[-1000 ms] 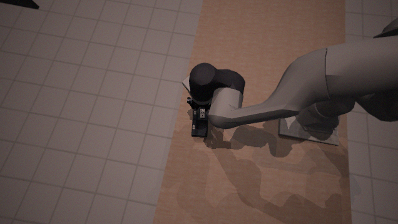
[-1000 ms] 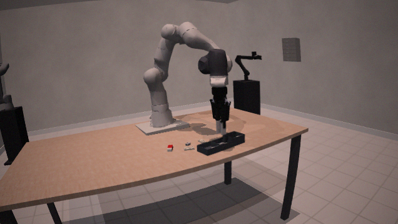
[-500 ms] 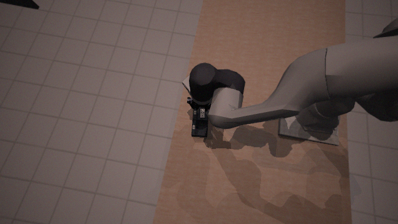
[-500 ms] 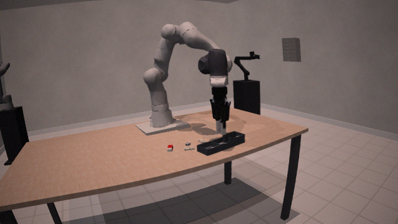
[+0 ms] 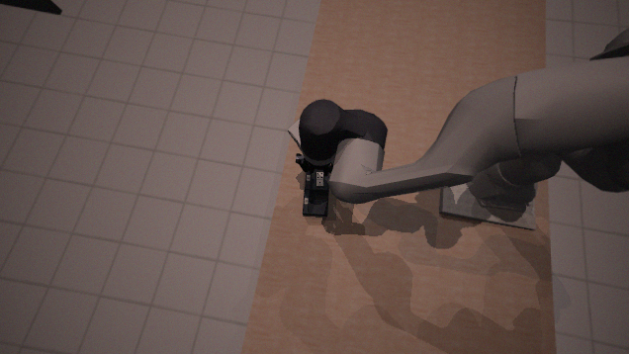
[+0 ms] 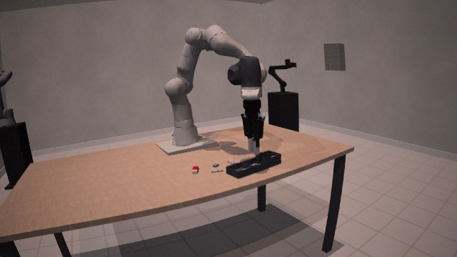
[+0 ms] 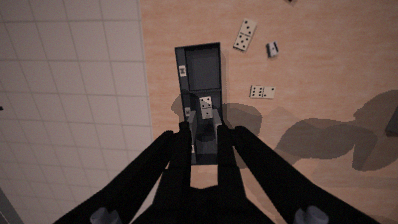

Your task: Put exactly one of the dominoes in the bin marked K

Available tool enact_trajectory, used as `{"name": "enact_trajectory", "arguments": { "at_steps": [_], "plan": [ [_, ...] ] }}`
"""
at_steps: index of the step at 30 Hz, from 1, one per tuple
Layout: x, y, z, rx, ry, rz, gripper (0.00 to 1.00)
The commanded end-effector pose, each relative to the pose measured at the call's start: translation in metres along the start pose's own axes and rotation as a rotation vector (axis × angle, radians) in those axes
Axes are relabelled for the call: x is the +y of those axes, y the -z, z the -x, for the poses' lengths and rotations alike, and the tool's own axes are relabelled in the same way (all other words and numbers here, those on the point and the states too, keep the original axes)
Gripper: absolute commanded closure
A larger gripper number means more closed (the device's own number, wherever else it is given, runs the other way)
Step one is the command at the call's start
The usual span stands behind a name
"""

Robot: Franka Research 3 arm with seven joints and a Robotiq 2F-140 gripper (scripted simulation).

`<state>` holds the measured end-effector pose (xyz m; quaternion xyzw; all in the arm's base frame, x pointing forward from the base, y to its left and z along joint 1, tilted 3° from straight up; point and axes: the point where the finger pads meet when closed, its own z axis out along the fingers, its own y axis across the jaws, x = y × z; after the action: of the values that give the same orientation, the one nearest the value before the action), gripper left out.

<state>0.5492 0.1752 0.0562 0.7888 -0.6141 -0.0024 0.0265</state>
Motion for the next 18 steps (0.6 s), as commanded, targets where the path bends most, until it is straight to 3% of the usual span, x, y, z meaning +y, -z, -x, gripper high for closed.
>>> {"name": "enact_trajectory", "arguments": {
  "at_steps": [1, 13, 14, 18],
  "plan": [
    [0.001, 0.0, 0.0, 0.003, -0.003, 0.004, 0.81],
    [0.003, 0.0, 0.0, 0.003, -0.003, 0.004, 0.81],
    [0.003, 0.004, 0.0, 0.003, -0.003, 0.004, 0.0],
    [0.003, 0.02, 0.0, 0.003, -0.003, 0.004, 0.0]
  ]
}}
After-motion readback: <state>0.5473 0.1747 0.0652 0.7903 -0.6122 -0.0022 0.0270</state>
